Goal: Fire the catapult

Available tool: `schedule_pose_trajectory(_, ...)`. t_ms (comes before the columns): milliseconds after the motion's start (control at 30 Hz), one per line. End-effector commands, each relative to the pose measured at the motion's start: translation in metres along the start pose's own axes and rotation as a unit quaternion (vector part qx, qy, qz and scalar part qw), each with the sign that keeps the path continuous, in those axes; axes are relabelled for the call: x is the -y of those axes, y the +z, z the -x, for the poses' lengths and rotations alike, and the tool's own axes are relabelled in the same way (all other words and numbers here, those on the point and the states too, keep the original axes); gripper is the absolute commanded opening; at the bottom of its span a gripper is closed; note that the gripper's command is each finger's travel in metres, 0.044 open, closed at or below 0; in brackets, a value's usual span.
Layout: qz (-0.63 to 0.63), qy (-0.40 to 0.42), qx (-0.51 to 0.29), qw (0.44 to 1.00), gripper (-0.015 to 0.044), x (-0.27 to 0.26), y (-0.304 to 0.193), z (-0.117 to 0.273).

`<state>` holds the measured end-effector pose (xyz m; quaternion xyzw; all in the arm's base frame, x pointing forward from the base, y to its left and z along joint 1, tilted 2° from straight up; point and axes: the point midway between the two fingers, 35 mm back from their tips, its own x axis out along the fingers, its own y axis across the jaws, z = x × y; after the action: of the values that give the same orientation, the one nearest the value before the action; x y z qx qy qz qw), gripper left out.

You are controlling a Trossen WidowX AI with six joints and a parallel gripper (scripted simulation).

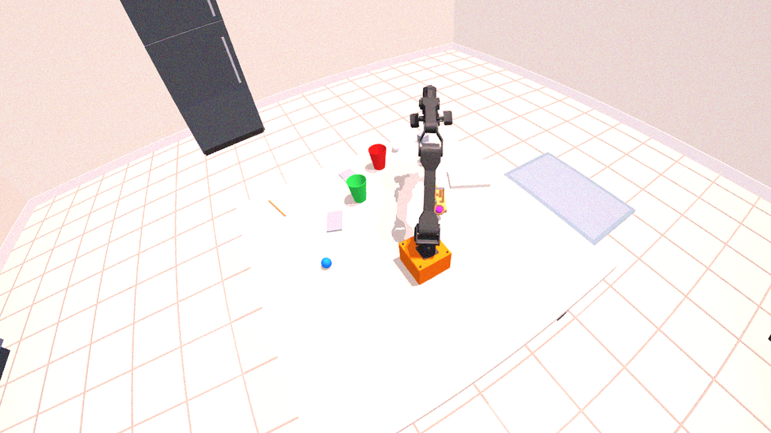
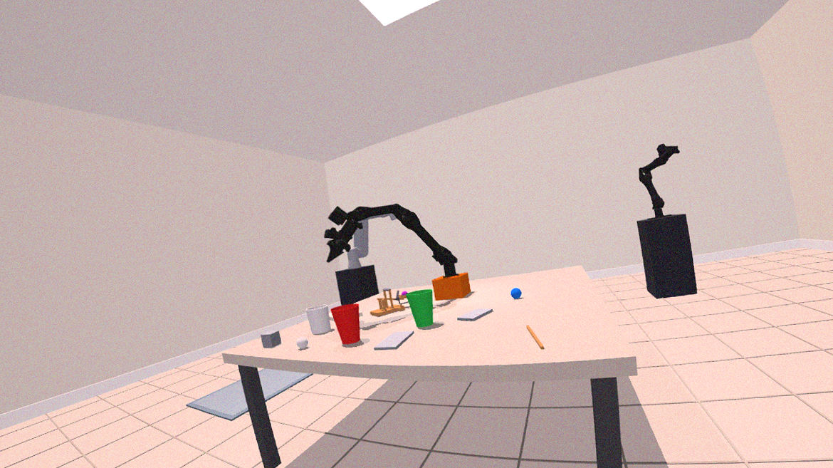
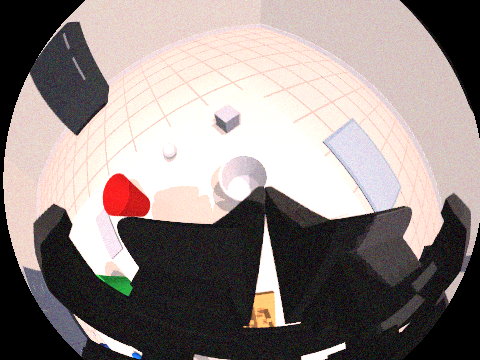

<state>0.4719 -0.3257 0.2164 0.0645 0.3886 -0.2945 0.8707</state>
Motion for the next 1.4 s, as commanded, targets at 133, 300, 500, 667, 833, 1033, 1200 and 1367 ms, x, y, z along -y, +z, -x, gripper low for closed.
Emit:
schedule_pose_trajectory(133,0.069,-0.01,-0.052,0.996,0.0,-0.018,-0.034,-0.002)
schedule_pose_trajectory(300,0.127,-0.014,-0.095,0.987,0.0,-0.033,-0.063,-0.002)
schedule_pose_trajectory(500,0.2,-0.016,-0.147,0.969,0.0,-0.049,-0.098,0.001)
schedule_pose_trajectory(667,0.263,-0.018,-0.187,0.947,0.0,-0.057,-0.127,0.006)
schedule_pose_trajectory(833,0.326,-0.019,-0.225,0.918,0.0,-0.063,-0.155,0.013)
schedule_pose_trajectory(1033,0.401,-0.017,-0.269,0.876,0.0,-0.067,-0.189,0.023)
schedule_pose_trajectory(1200,0.462,-0.014,-0.303,0.833,0.0,-0.069,-0.216,0.034)
schedule_pose_trajectory(1367,0.522,-0.009,-0.335,0.784,0.0,-0.068,-0.243,0.046)
